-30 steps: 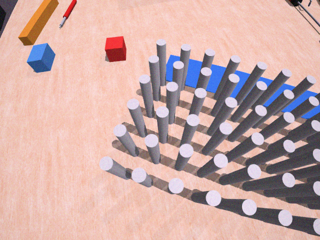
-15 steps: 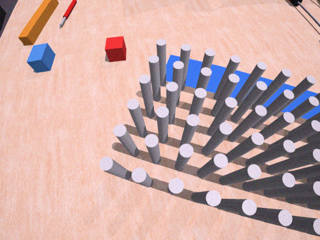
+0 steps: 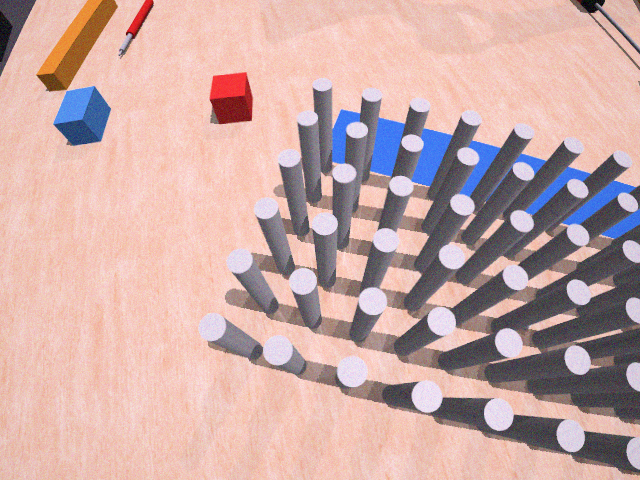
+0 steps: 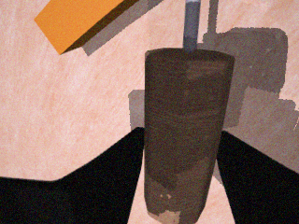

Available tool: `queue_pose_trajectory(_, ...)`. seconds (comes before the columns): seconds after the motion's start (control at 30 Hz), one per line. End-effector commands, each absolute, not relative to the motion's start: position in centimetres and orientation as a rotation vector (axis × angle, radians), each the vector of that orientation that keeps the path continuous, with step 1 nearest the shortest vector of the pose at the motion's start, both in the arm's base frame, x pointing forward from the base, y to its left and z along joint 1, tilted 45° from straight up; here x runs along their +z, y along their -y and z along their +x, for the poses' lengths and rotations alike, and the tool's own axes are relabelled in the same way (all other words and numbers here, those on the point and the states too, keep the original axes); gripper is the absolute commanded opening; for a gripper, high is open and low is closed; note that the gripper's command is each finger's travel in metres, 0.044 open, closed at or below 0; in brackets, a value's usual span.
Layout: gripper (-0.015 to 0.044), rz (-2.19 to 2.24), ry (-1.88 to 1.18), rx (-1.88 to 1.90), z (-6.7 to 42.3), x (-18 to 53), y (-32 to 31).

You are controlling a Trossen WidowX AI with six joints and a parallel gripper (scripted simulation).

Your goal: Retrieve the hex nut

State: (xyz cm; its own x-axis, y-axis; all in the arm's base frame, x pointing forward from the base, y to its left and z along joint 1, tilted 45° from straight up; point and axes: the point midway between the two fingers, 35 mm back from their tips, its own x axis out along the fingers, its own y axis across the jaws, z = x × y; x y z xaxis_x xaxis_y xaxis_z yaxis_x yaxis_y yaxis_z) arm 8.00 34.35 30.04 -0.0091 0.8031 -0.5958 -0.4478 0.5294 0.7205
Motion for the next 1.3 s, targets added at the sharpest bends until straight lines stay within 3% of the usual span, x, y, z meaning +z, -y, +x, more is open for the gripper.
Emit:
queue_pose_trajectory(0.0,0.0000,0.282,-1.136,1.097,7.91,30.37,-34.22)
queue_pose_trajectory(1.27,0.0000,-0.716,-0.204,1.583,7.23,30.05,-34.32)
